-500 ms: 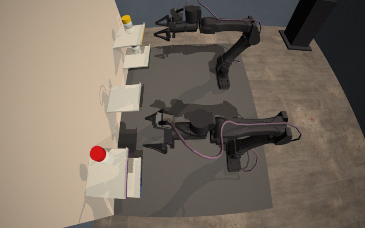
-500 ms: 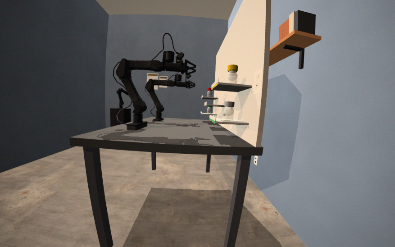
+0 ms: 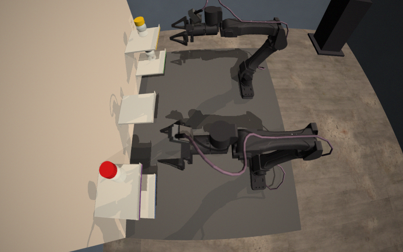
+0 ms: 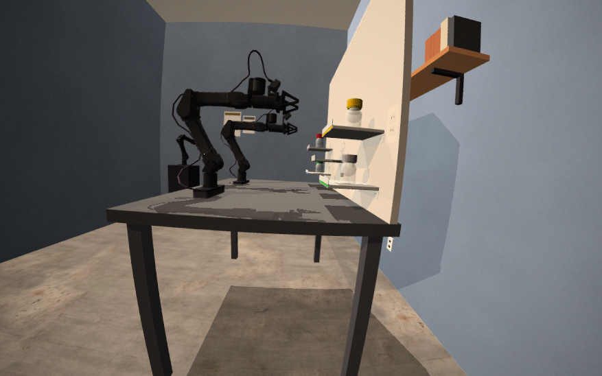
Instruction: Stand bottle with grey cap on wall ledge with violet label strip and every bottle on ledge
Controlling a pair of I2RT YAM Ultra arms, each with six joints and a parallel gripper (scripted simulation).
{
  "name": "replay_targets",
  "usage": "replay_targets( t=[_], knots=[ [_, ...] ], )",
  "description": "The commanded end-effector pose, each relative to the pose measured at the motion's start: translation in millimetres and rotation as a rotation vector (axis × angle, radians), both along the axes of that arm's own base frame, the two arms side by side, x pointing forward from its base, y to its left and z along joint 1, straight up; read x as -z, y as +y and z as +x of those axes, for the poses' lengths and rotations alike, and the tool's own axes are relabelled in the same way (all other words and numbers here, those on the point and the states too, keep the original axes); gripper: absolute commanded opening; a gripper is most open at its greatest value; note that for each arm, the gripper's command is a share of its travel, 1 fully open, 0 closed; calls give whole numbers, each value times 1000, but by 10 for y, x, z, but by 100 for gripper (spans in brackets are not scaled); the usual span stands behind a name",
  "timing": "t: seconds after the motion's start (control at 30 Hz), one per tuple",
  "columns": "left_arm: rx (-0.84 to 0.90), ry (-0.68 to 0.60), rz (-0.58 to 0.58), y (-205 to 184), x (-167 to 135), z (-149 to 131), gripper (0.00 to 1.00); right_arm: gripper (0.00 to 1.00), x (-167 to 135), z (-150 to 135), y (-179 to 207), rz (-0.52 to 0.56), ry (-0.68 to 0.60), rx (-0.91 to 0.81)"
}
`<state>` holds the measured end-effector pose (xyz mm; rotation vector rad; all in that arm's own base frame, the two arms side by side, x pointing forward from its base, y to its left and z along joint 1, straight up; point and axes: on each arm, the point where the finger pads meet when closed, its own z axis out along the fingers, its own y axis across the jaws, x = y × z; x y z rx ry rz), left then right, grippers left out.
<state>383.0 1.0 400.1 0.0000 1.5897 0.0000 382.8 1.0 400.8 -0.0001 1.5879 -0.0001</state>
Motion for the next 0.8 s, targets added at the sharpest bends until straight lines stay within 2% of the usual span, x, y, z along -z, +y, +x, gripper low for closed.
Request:
replay_targets(
  t=[0.0, 0.1, 0.27, 0.53, 0.6, 0.77],
  knots=[
    [0, -19, 0, 0, -71, -14, 100, 100, -64, -13, 0, 0, -17, 0],
    [12, -24, 8, -22, -82, -14, 100, 100, -23, -13, 23, 3, 0, -13],
    [26, -96, 62, 98, -354, -45, 100, 100, 69, 4, -74, 41, 78, -53],
    [-49, -169, 110, 525, -683, -82, 100, 100, -96, 38, -955, 82, 153, 65],
    [-49, -169, 110, 525, -683, -82, 100, 100, -96, 38, -955, 82, 153, 65],
    [-81, -163, 111, 635, -698, -88, 100, 100, -191, 51, -1348, 101, 174, 125]
  ],
)
